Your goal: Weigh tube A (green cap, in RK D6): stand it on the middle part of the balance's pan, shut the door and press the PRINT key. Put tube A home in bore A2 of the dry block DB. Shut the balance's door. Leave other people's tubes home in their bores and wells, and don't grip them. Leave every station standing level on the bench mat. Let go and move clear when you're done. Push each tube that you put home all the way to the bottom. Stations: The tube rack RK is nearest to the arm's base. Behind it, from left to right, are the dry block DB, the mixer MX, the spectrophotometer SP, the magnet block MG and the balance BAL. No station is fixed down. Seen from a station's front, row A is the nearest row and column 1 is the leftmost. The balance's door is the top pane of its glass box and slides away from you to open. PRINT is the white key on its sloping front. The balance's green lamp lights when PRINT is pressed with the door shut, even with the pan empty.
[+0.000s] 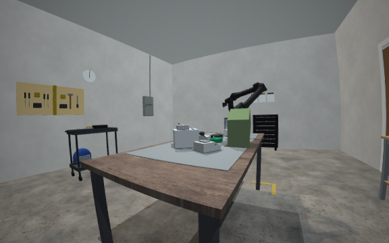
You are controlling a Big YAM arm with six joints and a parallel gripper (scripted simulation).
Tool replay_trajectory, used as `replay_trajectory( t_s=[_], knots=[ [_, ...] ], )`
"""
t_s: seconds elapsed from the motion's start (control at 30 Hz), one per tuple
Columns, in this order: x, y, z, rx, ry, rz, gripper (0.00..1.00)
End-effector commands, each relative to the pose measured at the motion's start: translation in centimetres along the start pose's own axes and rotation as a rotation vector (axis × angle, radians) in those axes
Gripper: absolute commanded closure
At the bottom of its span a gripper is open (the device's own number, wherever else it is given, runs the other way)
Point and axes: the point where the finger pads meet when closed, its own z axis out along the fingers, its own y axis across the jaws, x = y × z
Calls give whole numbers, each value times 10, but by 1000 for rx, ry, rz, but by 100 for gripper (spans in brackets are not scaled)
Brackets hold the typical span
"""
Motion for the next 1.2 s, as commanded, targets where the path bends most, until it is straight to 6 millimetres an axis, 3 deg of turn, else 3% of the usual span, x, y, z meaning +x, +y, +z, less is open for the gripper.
replay_trajectory(
  t_s=[0.0,0.33,0.37,0.77,1.17],
  knots=[
    [1,-7,-6,12,-9,20,70],
    [1,-7,-6,12,-9,20,70],
    [-2,-12,-12,15,-16,19,64],
    [-1,-11,-27,13,-16,17,64],
    [3,-7,-24,11,-9,17,64]
  ],
)
